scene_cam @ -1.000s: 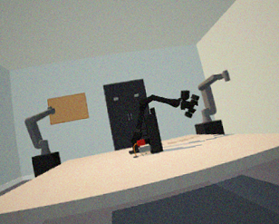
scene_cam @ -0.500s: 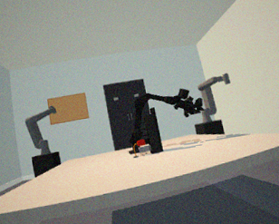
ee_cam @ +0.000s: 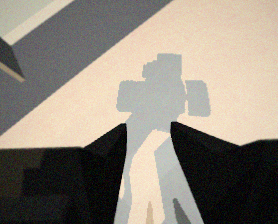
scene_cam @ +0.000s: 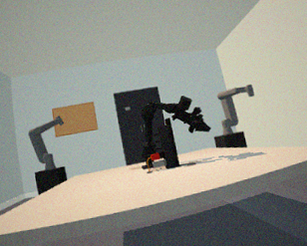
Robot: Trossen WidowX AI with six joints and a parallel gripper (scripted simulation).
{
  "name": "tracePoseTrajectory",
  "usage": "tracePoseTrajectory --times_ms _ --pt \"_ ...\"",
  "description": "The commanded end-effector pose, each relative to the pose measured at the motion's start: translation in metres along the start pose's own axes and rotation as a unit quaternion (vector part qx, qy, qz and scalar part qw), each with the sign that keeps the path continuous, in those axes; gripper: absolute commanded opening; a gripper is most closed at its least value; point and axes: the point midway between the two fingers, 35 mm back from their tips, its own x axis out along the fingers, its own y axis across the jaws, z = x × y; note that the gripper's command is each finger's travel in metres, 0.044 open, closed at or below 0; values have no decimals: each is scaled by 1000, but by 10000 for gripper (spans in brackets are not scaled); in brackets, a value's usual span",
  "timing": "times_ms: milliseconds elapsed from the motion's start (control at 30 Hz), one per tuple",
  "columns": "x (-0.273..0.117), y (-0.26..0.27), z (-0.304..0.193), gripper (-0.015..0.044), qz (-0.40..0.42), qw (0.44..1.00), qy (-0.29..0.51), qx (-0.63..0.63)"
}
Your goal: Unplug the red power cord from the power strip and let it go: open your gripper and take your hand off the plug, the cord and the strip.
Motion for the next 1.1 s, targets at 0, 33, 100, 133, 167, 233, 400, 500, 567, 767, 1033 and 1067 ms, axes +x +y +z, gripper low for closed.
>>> tracePoseTrajectory --times_ms 0,33,100,133,167,233,400,500,567,767,1033,1067 --pt "-28 -48 -9 160 -58 992 -1 109" --pt "-35 -58 -11 160 -70 988 -2 135" --pt "-45 -71 -22 160 -91 977 5 191" --pt "-50 -78 -27 160 -101 971 8 218" --pt "-55 -84 -33 160 -111 963 10 245" --pt "-69 -99 -47 160 -137 939 16 314" --pt "-114 -136 -96 160 -216 831 19 513" --pt "-132 -144 -119 160 -251 770 23 585" --pt "-150 -148 -144 160 -290 700 28 653" --pt "-215 -139 -221 160 -407 427 27 807" --pt "-230 -132 -238 160 -433 357 23 827" --pt "-230 -132 -238 160 -433 357 23 827"
